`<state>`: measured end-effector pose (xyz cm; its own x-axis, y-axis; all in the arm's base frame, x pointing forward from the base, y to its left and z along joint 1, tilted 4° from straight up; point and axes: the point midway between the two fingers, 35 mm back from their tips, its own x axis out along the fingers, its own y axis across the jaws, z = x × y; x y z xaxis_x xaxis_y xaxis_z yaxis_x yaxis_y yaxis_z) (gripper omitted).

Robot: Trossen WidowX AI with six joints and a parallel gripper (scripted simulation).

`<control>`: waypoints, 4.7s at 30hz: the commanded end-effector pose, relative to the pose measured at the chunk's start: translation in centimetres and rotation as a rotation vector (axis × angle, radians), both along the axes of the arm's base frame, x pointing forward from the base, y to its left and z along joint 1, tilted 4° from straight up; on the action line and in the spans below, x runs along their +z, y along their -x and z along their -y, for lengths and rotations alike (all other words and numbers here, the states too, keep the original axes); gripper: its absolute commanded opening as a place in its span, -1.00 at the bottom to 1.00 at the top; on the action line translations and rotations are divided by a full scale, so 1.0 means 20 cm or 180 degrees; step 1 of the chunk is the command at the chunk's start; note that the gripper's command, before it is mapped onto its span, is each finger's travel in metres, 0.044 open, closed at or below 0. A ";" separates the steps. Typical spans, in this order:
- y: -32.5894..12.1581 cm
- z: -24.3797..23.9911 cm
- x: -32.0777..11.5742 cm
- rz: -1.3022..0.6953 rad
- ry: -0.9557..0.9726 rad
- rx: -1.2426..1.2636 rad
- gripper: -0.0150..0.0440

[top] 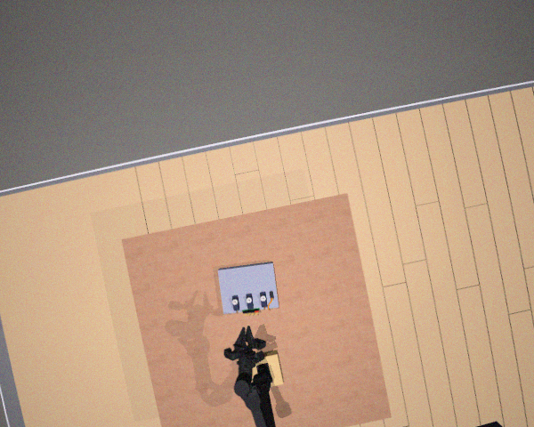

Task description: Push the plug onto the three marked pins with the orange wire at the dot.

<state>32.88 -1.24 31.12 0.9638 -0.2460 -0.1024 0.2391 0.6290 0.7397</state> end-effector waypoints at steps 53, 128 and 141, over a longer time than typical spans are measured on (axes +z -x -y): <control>-0.32 0.27 -0.40 -0.2206 0.2490 0.1391 -0.10; -0.27 0.64 -1.02 -0.4479 0.1390 0.2404 -0.49; -0.22 0.60 -0.89 -0.4480 0.1384 0.2403 -0.49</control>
